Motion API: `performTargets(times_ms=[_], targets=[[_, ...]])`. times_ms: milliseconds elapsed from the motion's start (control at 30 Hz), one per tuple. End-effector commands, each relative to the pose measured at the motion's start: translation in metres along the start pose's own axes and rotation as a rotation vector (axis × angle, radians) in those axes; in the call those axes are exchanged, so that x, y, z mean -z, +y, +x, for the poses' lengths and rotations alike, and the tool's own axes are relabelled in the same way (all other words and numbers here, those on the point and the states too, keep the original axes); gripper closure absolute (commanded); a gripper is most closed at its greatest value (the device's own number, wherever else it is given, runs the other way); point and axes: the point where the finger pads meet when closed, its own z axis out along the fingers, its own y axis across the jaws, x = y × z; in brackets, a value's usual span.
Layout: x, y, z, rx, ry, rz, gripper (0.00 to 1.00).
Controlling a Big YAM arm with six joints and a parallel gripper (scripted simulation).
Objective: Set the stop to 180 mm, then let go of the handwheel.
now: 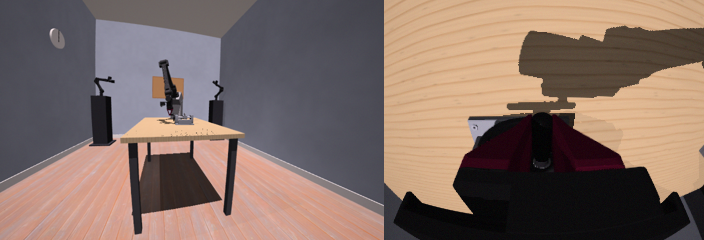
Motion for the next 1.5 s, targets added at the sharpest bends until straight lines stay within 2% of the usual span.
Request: performTargets(times_ms=[0,500,1133,1467], targets=[[0.028,0.032,-0.002,-0.010,-0.003,-0.073,0.94],[0.037,0.046,-0.003,-0.011,-0.003,-0.076,0.94],[0.037,0.058,-0.003,-0.012,-0.004,-0.088,0.94],[0.039,0.064,-0.003,-0.013,-0.004,-0.078,0.94]])
